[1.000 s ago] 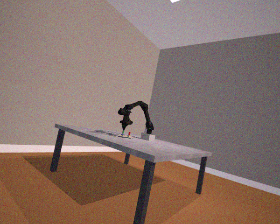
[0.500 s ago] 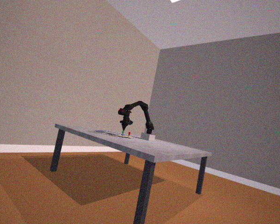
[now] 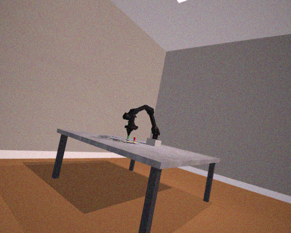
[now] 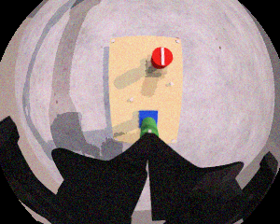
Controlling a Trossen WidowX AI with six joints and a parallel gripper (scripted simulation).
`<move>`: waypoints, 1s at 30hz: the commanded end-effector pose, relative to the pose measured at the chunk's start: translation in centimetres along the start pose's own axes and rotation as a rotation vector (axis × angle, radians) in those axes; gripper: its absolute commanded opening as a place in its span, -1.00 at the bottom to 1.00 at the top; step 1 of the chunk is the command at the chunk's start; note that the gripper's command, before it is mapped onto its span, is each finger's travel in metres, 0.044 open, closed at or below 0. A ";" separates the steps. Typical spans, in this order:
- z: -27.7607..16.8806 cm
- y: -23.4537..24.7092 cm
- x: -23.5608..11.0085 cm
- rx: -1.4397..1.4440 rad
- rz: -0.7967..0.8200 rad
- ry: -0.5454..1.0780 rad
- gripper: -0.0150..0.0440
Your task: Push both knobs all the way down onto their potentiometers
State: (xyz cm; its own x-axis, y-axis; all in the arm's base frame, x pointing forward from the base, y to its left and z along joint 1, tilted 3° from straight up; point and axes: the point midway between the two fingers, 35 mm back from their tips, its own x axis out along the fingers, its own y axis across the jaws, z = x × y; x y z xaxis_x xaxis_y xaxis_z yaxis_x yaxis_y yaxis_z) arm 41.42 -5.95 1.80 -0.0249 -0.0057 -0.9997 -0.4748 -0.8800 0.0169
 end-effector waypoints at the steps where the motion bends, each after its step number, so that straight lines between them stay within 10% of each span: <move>1: -0.1 -0.1 0.3 -0.006 -0.003 0.000 -0.49; 30: -0.1 -0.1 0.6 -0.006 -0.003 0.000 -0.49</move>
State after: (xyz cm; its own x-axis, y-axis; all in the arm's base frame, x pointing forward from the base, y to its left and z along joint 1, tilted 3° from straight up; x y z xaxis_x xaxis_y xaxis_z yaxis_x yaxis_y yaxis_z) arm 41.40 -5.94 1.59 -0.0227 -0.0060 -0.9997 -0.4748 -0.8800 0.0161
